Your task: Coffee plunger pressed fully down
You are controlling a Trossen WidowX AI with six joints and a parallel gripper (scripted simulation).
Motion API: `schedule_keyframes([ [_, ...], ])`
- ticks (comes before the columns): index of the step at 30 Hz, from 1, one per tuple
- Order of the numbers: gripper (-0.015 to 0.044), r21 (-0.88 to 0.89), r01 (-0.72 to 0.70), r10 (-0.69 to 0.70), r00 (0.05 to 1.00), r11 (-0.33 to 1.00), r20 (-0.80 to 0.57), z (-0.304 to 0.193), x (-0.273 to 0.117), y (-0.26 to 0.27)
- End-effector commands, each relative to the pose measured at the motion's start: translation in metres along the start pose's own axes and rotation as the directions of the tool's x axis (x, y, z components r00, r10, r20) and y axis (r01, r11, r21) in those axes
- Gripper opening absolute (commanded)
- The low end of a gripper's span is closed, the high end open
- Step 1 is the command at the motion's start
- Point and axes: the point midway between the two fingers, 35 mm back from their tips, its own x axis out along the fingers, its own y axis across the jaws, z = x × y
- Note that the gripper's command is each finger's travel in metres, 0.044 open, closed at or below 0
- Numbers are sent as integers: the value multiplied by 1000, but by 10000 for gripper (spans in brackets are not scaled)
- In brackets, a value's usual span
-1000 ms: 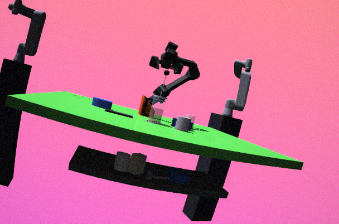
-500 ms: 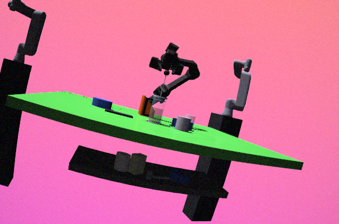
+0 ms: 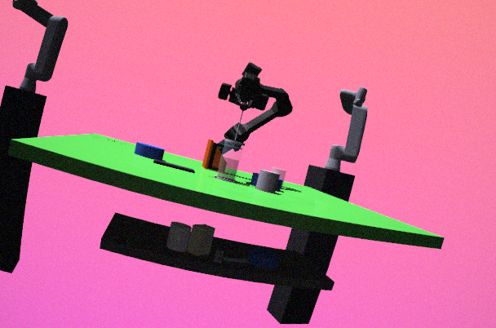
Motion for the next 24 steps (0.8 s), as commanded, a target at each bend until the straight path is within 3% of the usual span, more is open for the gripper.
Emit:
schedule_keyframes([
  [1, 123, 4, 1, -1, 1000, 1000, 1, -1, 1, 0],
  [24, 123, 2, 5, -5, 1000, 1000, -4, -29, 25, -5],
])
